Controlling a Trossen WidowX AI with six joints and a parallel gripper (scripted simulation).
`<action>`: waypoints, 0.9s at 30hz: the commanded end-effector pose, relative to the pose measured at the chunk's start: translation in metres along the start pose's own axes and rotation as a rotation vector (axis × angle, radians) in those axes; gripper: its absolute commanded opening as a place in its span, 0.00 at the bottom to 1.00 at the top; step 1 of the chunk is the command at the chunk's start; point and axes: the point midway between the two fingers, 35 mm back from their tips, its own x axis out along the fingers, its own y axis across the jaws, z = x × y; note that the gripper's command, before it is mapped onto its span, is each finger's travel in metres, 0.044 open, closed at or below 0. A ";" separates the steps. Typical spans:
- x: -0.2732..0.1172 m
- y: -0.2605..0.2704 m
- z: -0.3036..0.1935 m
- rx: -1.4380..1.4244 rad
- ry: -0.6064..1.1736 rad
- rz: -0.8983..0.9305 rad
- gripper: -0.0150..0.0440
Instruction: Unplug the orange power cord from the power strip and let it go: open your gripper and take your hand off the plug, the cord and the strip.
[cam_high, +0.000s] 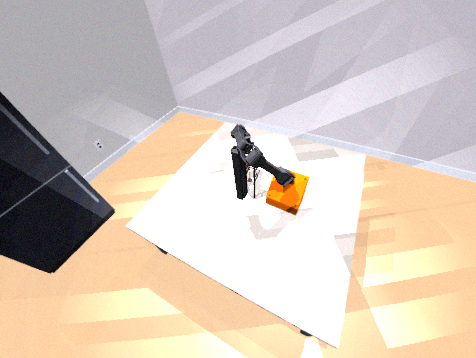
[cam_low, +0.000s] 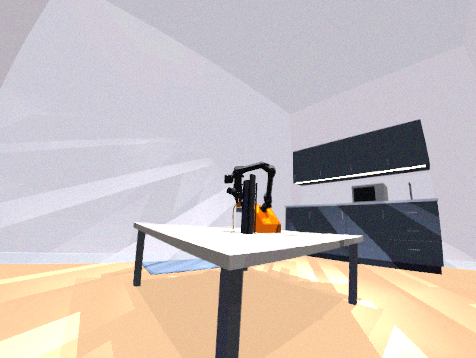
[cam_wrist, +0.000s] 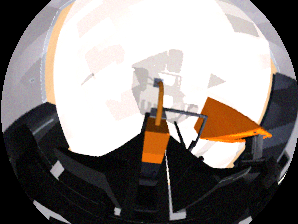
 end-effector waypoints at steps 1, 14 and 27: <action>-0.018 -0.002 0.048 -0.003 -0.111 0.017 0.25; -0.008 0.000 0.033 -0.036 -0.102 -0.008 0.53; -0.020 -0.001 0.033 -0.002 -0.107 0.018 0.53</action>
